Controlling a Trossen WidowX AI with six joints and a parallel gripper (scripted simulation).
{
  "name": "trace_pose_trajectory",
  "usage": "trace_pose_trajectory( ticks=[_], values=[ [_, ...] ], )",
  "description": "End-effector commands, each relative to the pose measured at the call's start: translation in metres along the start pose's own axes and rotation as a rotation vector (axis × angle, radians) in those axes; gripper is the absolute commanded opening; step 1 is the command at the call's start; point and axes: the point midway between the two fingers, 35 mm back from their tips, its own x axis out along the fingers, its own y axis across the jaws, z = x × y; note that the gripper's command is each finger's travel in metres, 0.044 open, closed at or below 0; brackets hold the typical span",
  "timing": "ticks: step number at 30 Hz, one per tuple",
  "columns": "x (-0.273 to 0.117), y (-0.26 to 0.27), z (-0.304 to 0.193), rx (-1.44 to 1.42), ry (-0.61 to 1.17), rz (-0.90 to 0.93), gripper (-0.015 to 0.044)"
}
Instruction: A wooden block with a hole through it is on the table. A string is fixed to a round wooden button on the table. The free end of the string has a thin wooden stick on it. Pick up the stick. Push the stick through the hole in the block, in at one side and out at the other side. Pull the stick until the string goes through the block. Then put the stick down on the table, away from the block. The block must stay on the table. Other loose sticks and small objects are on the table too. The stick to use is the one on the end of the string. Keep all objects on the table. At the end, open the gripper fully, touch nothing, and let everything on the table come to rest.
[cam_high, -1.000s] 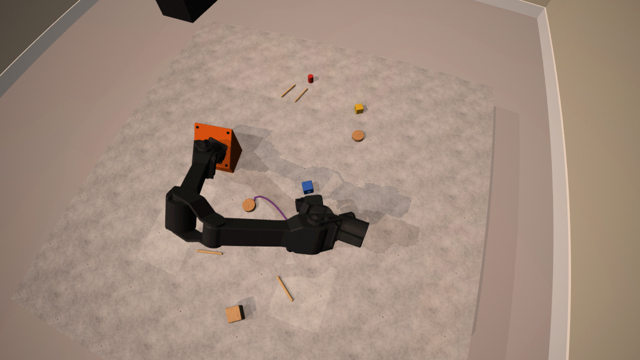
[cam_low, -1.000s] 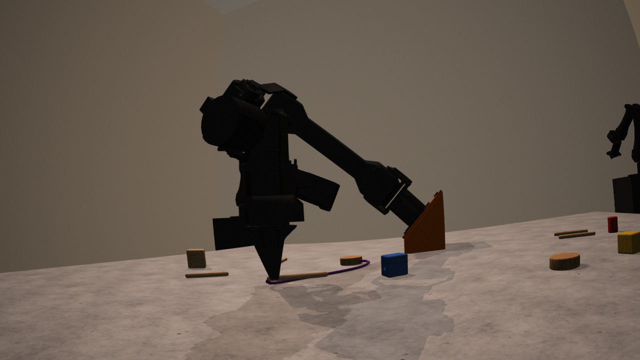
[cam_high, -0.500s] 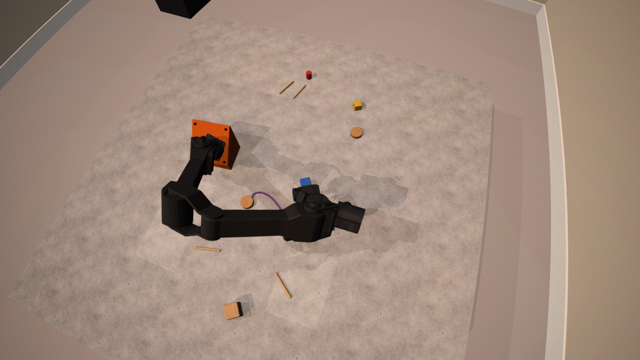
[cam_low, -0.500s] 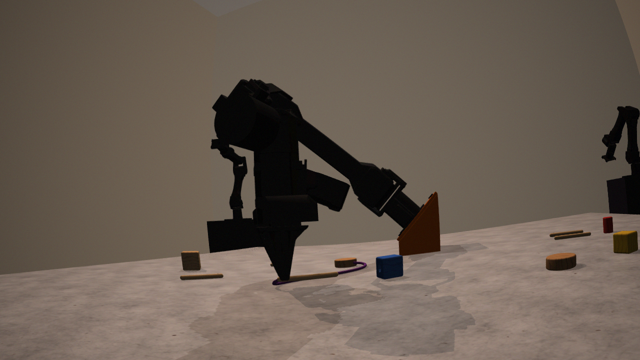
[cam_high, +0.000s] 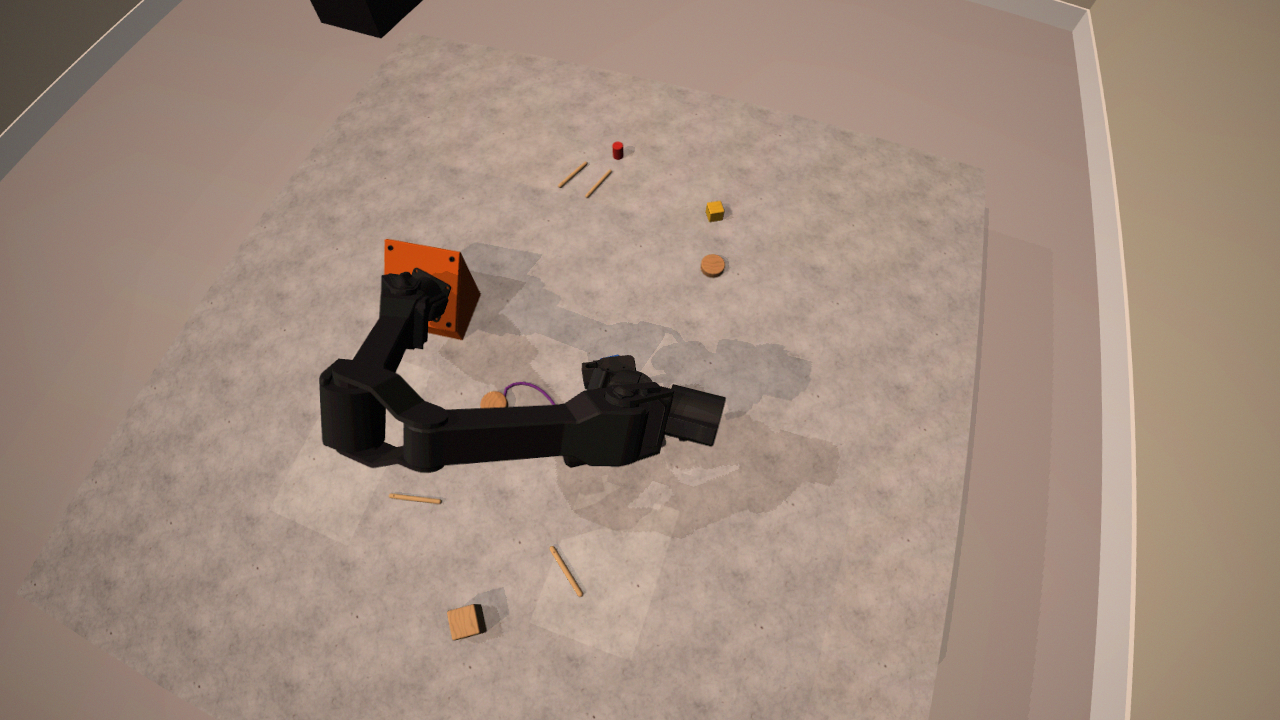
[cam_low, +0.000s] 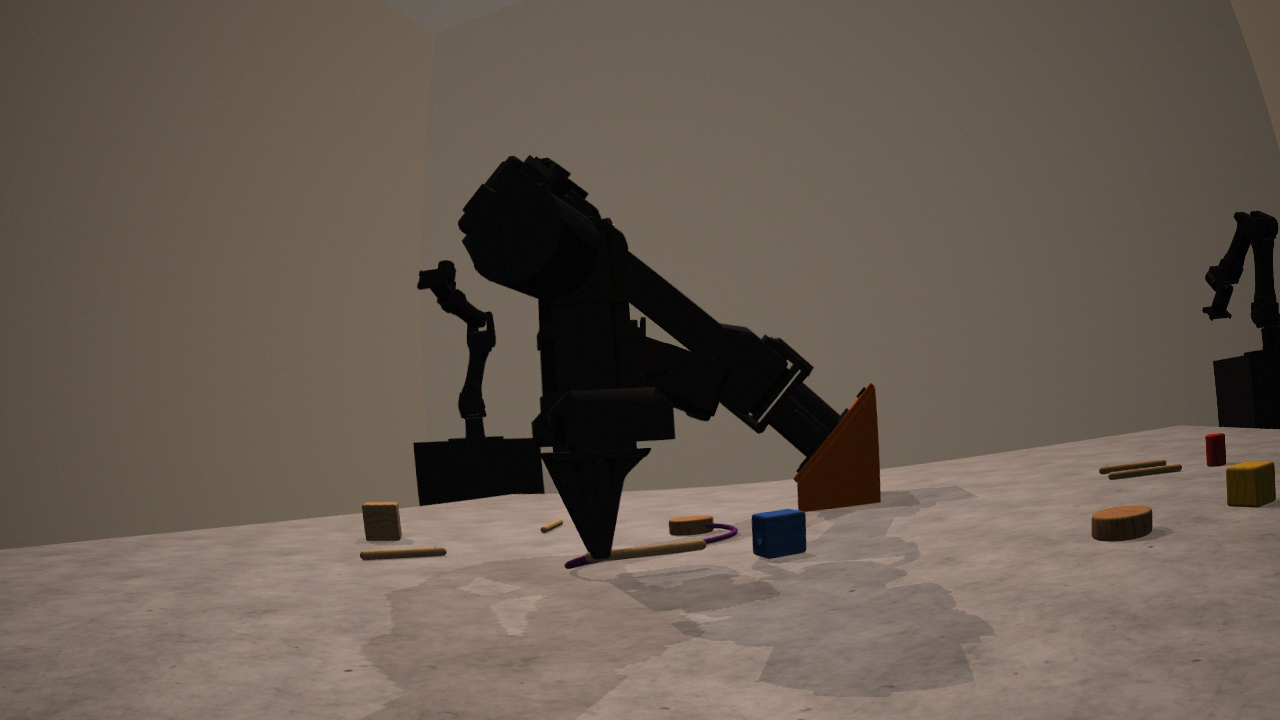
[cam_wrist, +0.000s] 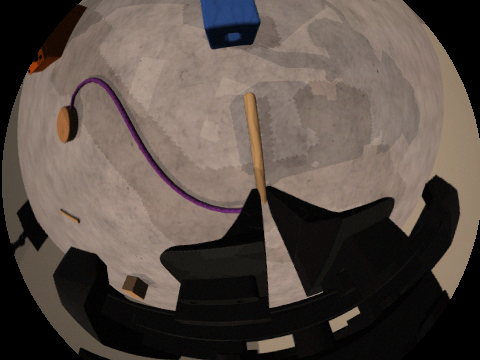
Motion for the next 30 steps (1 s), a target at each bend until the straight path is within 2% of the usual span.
trace_pose_trajectory(
  ticks=[1, 30],
  values=[
    [-0.001, 0.000, 0.006, 0.002, 0.004, 0.000, 0.0000],
    [0.000, 0.004, 0.041, 0.000, 0.007, 0.001, 0.0000]
  ],
)
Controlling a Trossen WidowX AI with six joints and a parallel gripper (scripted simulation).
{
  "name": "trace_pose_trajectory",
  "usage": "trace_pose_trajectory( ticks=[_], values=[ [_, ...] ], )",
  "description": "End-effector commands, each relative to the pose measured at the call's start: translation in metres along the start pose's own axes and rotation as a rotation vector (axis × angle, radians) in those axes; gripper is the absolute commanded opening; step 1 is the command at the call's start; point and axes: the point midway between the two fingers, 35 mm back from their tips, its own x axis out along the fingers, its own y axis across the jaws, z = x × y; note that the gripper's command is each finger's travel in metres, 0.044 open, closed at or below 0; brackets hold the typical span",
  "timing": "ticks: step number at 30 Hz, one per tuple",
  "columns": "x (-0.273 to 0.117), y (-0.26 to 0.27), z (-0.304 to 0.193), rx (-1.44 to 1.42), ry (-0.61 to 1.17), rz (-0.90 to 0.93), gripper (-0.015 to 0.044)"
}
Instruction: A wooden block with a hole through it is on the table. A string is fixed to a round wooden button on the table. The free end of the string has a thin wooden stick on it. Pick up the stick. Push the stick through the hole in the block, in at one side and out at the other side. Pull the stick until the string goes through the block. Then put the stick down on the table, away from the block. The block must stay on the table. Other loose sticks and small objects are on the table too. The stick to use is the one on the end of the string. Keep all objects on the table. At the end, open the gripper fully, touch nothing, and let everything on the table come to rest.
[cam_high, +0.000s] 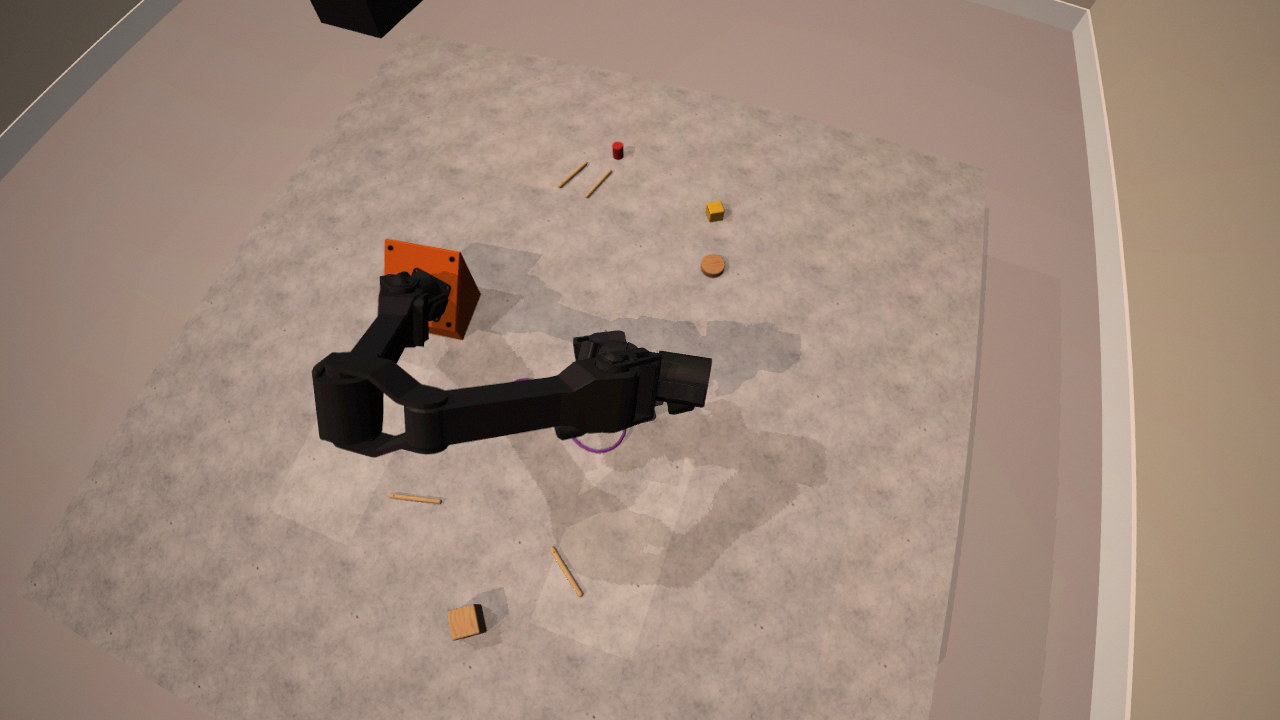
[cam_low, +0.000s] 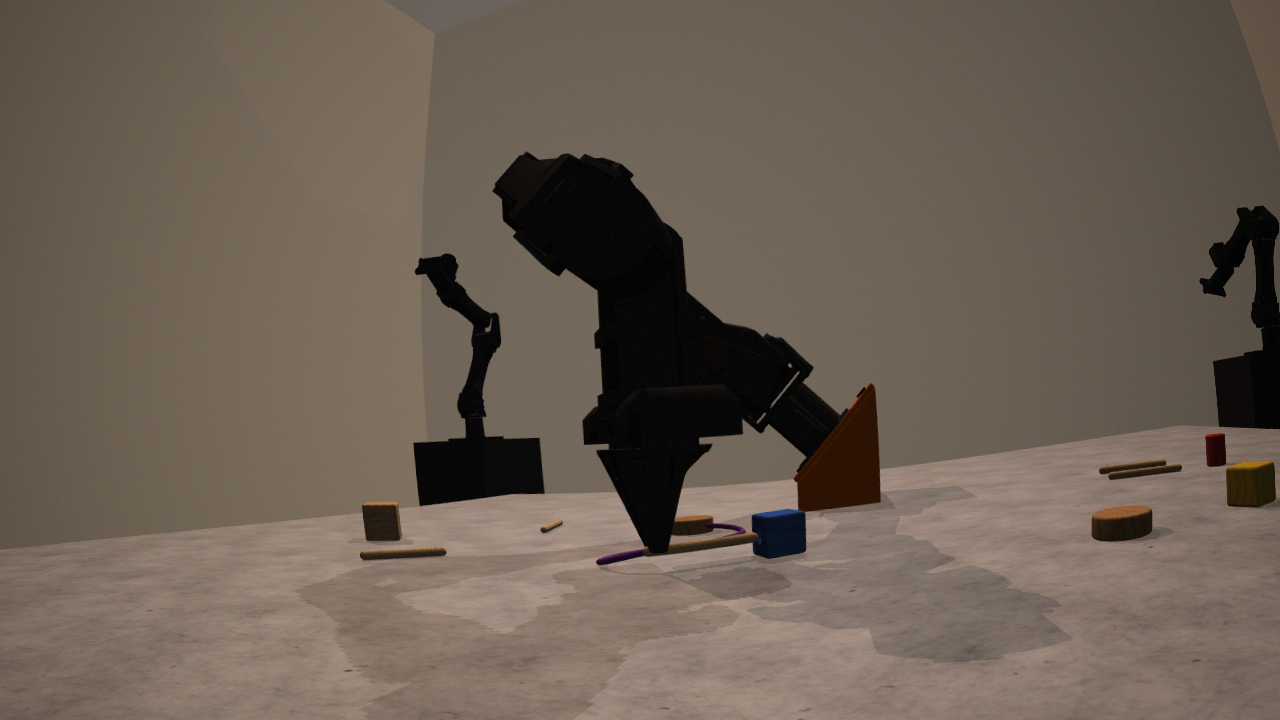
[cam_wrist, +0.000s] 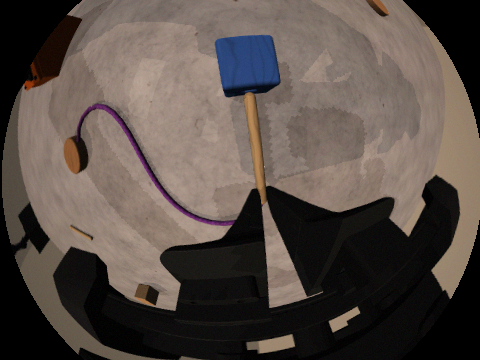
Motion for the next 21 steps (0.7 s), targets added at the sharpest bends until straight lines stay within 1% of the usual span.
trace_pose_trajectory(
  ticks=[1, 21],
  values=[
    [0.000, 0.000, 0.003, 0.003, 0.005, -0.001, 0.0000],
    [-0.001, -0.001, 0.032, 0.003, 0.004, -0.001, 0.0000]
  ],
)
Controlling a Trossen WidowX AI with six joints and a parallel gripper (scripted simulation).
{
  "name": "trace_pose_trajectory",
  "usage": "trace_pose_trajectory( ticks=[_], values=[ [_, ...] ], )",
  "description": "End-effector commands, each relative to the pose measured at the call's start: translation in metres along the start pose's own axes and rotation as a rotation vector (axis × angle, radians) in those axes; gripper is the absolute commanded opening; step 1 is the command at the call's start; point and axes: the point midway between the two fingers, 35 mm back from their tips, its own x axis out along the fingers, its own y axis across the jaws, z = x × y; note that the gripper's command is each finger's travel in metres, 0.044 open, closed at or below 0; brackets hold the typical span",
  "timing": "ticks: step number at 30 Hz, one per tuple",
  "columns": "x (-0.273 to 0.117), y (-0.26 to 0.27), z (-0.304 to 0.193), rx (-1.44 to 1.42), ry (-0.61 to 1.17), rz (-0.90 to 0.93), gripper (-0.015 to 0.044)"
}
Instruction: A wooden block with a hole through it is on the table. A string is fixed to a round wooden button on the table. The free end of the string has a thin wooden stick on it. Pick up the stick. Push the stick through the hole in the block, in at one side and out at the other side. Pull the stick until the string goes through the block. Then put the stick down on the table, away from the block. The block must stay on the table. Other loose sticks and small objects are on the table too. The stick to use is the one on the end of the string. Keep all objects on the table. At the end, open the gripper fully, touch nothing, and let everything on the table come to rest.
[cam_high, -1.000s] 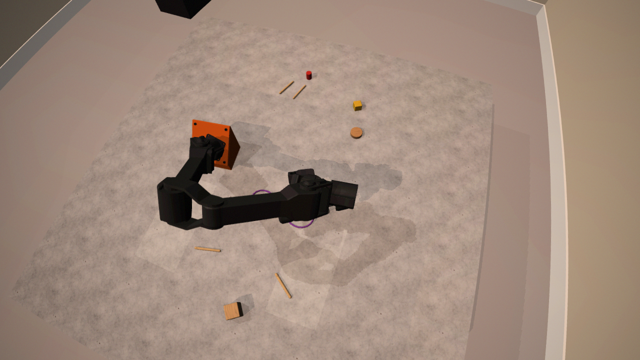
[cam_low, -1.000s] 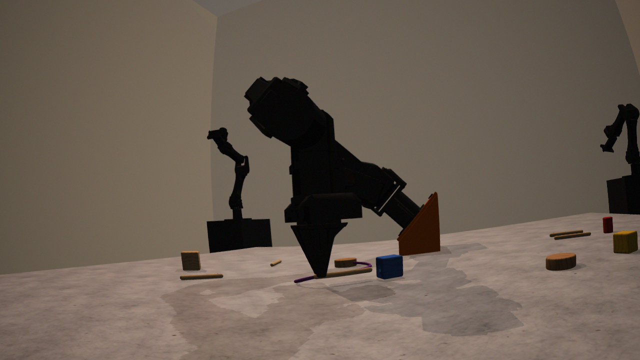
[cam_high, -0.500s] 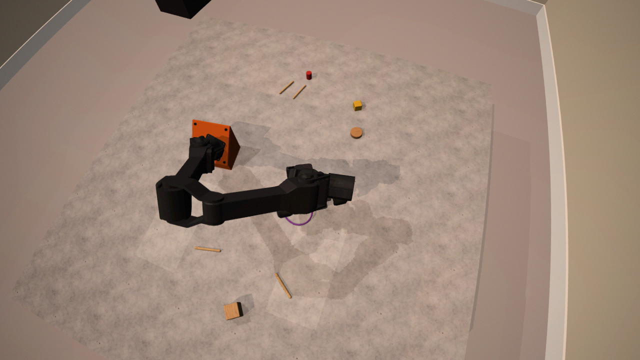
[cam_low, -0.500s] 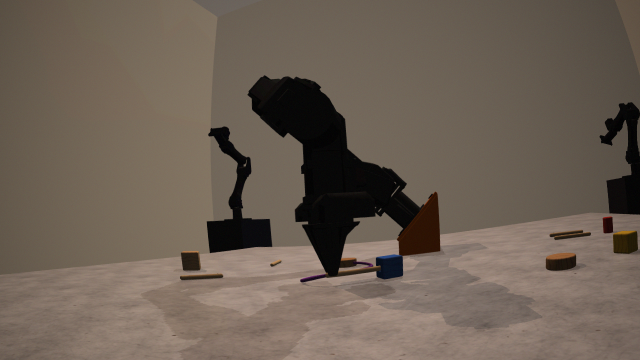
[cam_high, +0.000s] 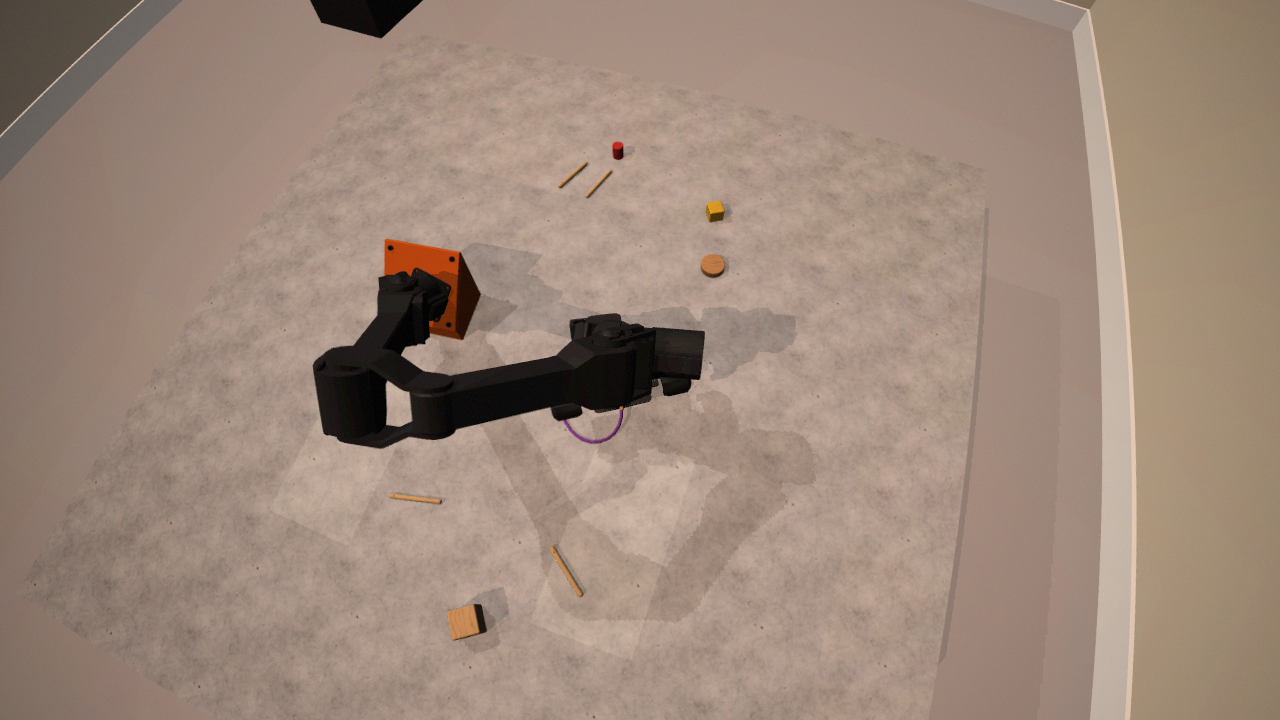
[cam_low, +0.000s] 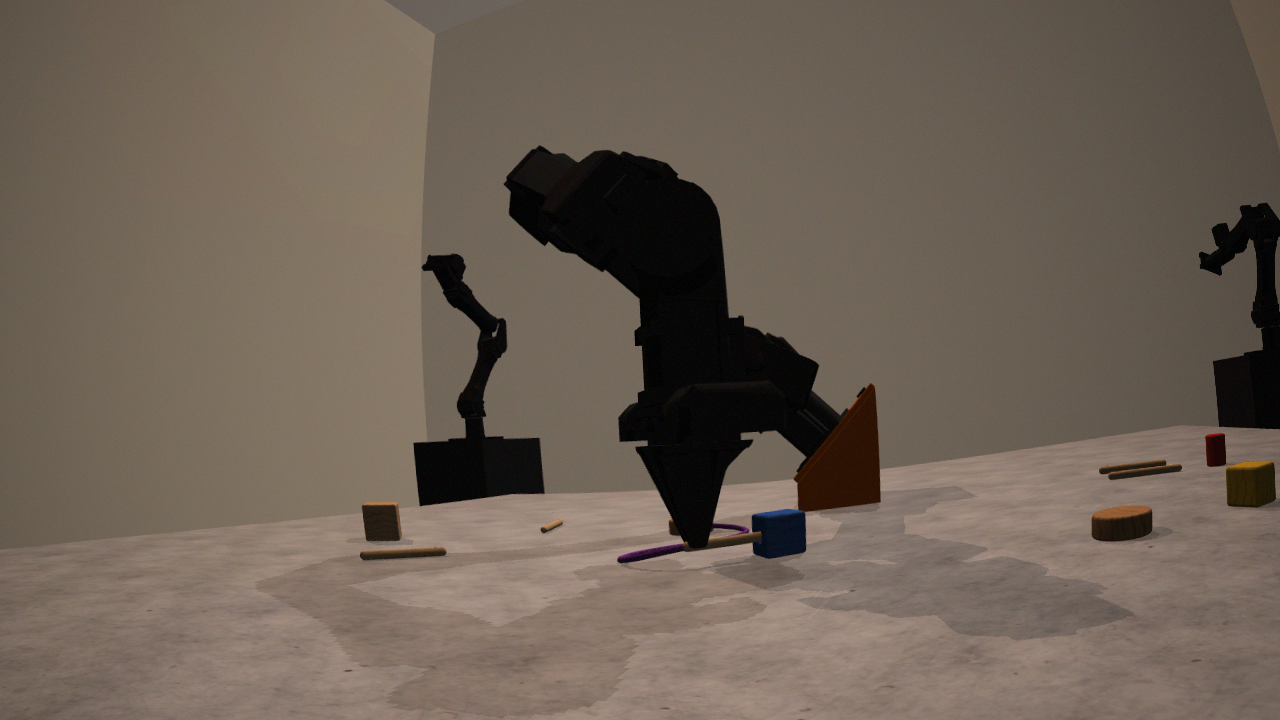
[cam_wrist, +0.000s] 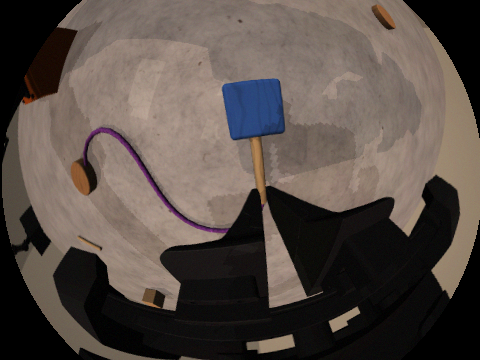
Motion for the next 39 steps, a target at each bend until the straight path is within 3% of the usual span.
trace_pose_trajectory(
  ticks=[1, 23, 27, 30, 32, 36, 39],
  values=[
    [0.000, 0.000, 0.006, 0.001, 0.001, -0.001, 0.0000],
    [-0.001, 0.000, 0.034, 0.001, 0.001, -0.001, 0.0000],
    [-0.001, 0.000, 0.031, -0.001, 0.003, 0.001, 0.0105],
    [-0.001, 0.000, 0.031, -0.001, 0.003, 0.001, 0.0121],
    [-0.011, -0.002, 0.030, -0.001, 0.001, 0.000, 0.0121],
    [-0.070, -0.002, 0.030, -0.001, -0.002, 0.000, 0.0121],
    [-0.081, 0.000, 0.030, -0.001, -0.001, 0.001, 0.0121]
  ],
)
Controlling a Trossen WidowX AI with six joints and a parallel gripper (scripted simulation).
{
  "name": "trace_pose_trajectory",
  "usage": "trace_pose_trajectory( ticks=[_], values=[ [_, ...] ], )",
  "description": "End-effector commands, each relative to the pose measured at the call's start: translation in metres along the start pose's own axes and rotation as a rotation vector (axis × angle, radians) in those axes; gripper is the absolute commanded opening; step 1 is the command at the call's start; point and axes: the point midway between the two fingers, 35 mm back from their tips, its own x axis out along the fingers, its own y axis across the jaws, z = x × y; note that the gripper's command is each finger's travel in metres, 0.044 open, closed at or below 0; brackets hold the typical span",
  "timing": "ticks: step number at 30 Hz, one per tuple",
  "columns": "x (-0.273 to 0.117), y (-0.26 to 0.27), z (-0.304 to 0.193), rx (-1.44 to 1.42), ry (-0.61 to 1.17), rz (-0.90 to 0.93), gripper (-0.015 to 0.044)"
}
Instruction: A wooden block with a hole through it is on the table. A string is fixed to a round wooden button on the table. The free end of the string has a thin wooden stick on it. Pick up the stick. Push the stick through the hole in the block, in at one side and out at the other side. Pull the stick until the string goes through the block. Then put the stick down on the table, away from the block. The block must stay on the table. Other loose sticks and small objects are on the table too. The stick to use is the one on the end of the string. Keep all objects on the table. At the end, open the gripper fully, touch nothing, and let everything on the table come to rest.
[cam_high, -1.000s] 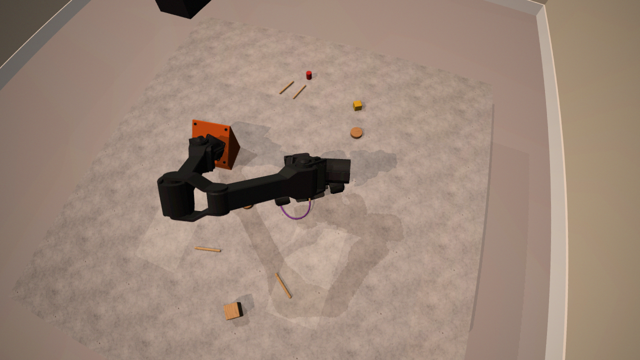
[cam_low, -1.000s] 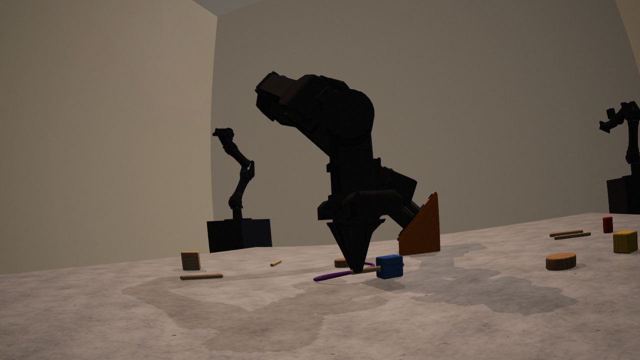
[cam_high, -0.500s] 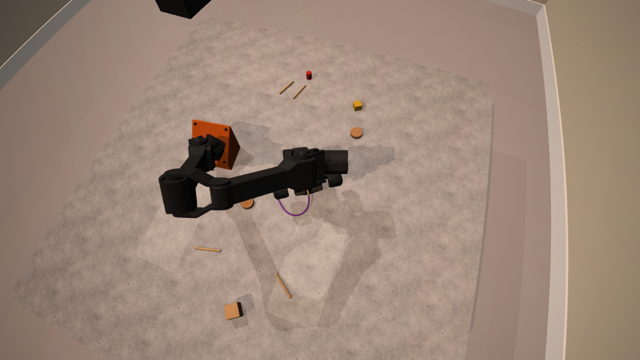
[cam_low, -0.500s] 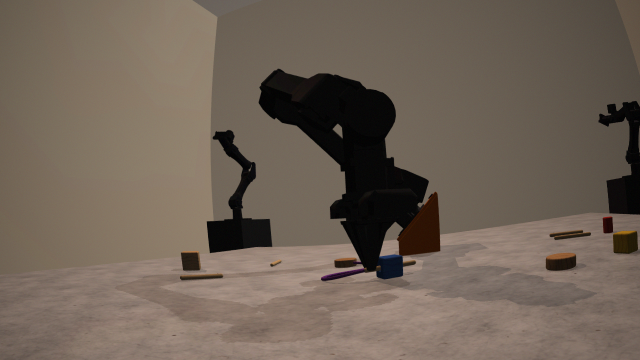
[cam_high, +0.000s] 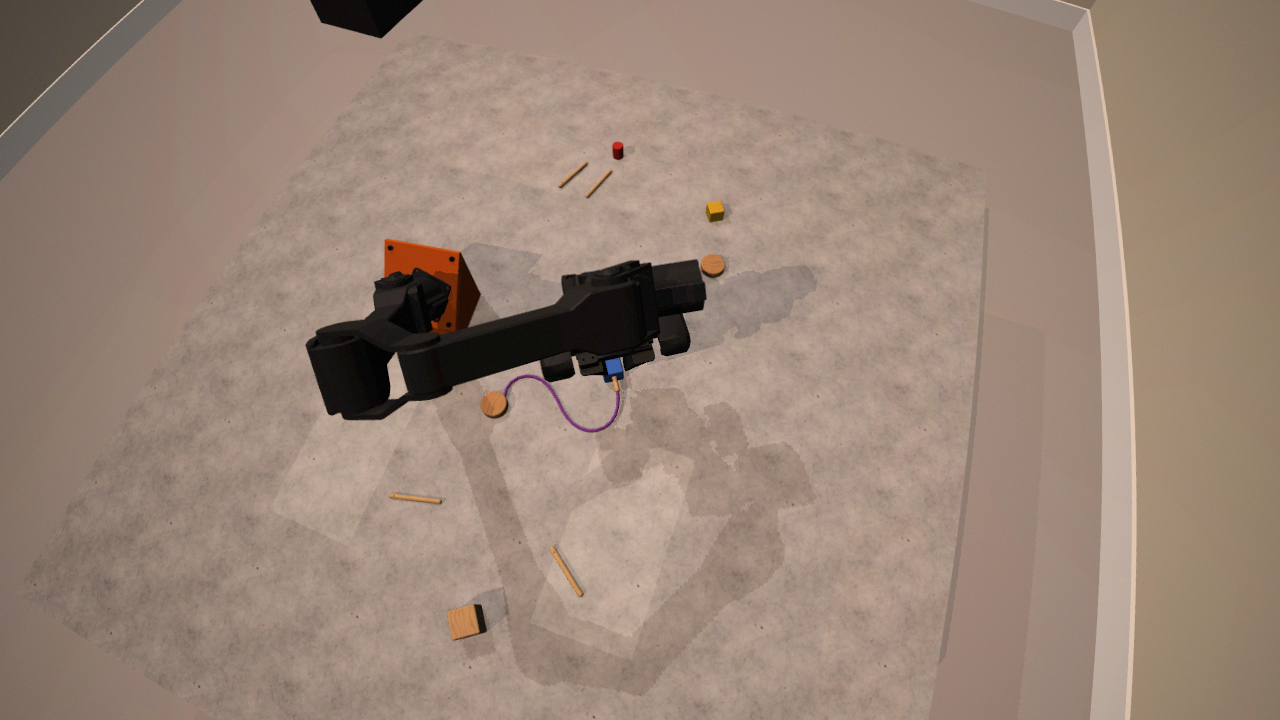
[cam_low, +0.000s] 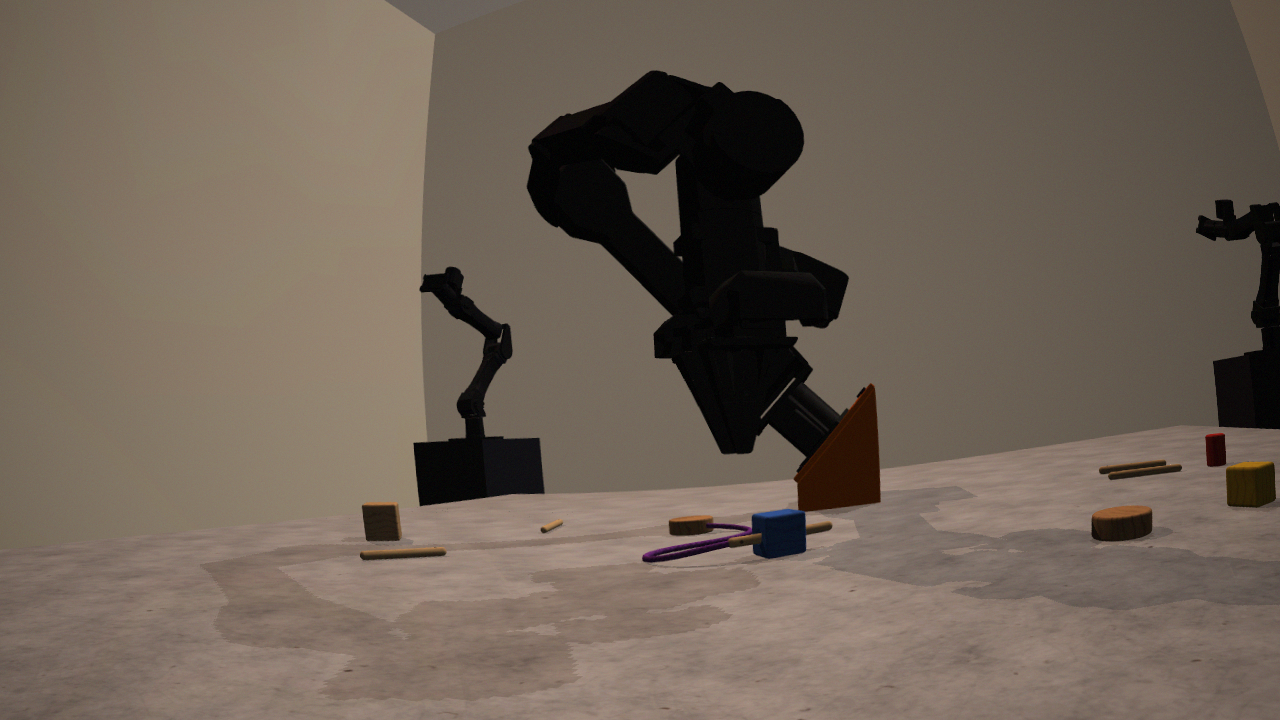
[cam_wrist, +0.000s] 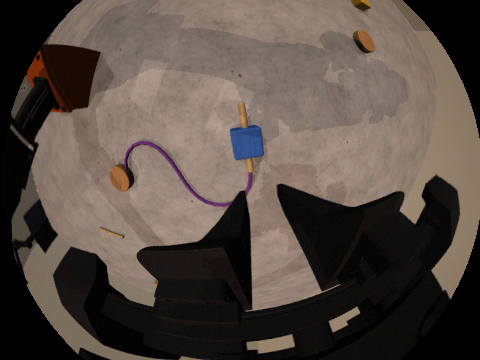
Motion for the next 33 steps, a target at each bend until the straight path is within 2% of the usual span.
trace_pose_trajectory(
  ticks=[1, 6, 23, 33],
  values=[
    [-0.020, 0.002, -0.001, 0.007, -0.001, -0.003, 0.0121],
    [-0.017, -0.001, 0.001, 0.065, 0.003, -0.017, 0.0121],
    [-0.016, -0.001, 0.030, 1.661, -0.023, 0.003, 0.0121],
    [-0.015, -0.001, 0.040, 2.205, -0.024, 0.018, 0.0121]
  ],
)
